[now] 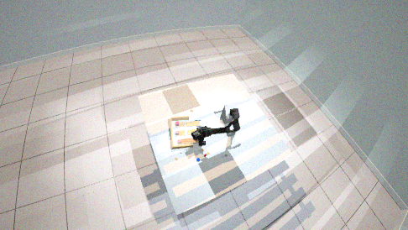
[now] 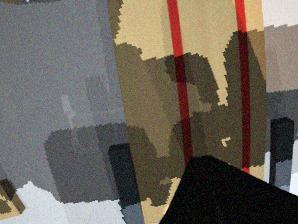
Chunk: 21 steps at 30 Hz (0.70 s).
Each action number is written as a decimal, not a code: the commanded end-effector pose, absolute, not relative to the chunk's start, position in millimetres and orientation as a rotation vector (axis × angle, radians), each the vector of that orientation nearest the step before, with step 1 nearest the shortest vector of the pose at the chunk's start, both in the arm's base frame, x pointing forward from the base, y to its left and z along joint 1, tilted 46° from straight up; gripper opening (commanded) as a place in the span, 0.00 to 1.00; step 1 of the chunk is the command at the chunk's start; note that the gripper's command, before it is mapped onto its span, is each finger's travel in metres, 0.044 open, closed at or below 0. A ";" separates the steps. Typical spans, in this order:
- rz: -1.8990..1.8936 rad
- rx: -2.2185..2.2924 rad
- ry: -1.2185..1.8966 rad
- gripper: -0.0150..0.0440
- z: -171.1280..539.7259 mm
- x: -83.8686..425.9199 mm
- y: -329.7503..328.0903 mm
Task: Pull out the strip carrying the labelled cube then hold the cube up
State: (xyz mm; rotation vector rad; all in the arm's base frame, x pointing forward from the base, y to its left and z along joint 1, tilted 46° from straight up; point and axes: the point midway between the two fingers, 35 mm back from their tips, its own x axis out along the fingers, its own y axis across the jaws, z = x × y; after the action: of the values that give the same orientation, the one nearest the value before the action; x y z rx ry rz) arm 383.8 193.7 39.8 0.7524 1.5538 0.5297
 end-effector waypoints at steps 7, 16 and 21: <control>0.529 0.748 1.574 0.25 37.1 362.7 198.9; 0.529 0.748 1.575 0.25 38.3 349.0 200.1; 0.529 0.749 1.575 0.25 38.9 341.7 200.8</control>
State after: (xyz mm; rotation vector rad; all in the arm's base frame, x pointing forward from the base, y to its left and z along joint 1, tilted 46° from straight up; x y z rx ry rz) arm 353.5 195.9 43.0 0.7534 1.5508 0.5270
